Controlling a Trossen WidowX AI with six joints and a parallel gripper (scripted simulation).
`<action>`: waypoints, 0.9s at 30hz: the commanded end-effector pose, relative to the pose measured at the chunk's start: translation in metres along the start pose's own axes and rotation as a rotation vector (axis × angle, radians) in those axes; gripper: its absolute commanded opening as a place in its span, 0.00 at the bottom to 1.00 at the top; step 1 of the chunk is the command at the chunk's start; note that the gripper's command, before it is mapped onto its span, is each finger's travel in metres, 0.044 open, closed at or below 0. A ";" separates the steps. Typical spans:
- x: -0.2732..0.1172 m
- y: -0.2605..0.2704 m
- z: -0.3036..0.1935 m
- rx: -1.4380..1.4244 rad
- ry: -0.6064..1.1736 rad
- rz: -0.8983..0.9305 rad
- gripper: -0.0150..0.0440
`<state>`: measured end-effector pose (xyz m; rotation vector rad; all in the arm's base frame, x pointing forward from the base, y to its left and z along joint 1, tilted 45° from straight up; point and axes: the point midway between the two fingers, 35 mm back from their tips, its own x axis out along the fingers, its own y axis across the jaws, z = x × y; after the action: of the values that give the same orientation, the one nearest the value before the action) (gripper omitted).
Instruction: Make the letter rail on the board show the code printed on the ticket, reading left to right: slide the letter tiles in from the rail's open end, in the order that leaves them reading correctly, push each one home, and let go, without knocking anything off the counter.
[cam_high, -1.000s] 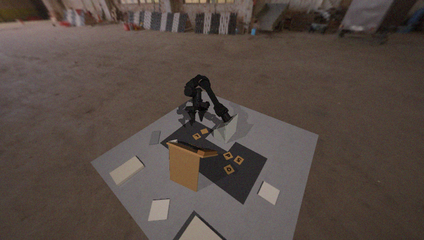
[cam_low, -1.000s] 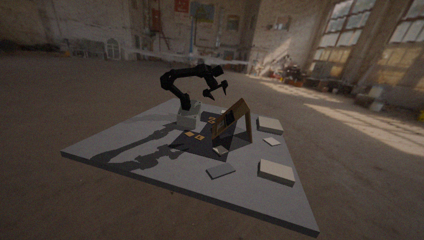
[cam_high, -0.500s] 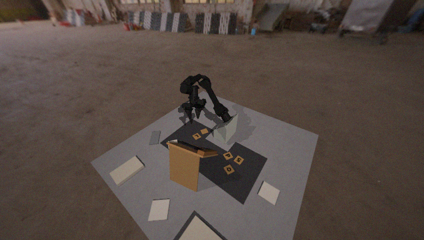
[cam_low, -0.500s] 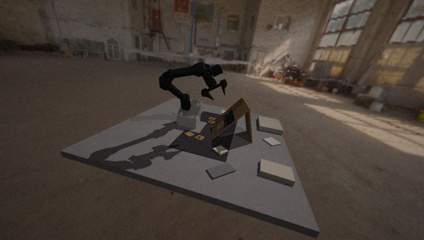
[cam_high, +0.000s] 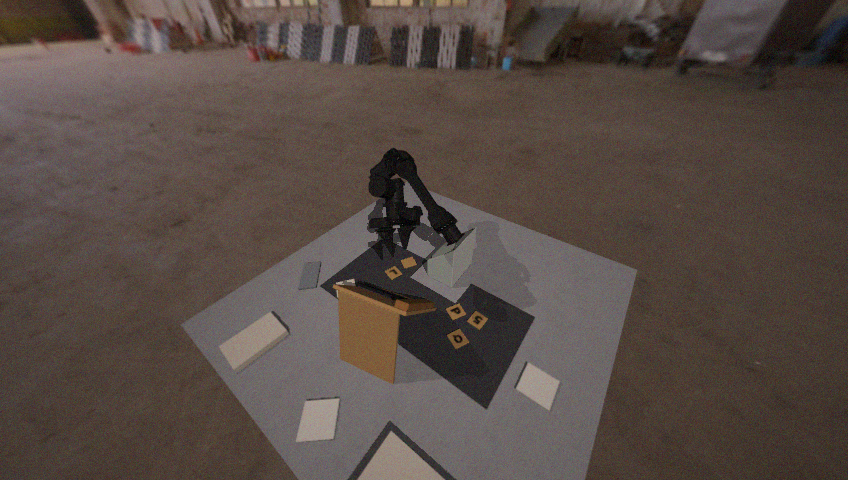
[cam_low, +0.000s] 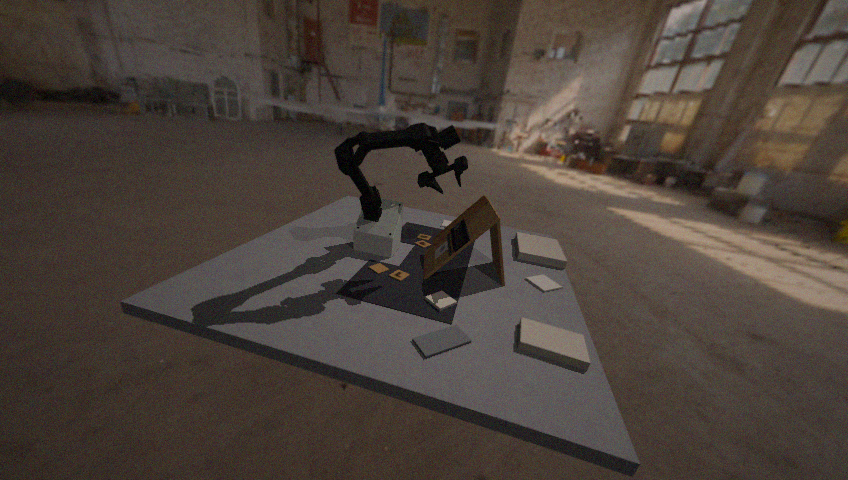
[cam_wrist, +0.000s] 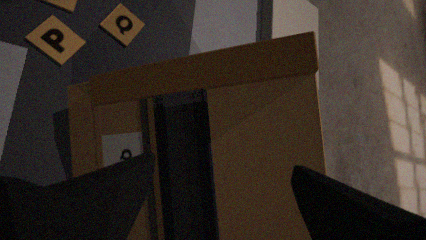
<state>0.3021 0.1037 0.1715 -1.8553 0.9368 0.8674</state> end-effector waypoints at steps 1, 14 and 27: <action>0.028 -0.008 0.026 0.079 0.012 0.044 0.83; 0.132 0.007 0.112 0.324 0.112 0.186 0.83; 0.238 0.083 0.150 0.525 0.334 0.346 0.83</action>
<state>0.3153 0.1641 -0.0895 -1.4445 1.4843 0.5248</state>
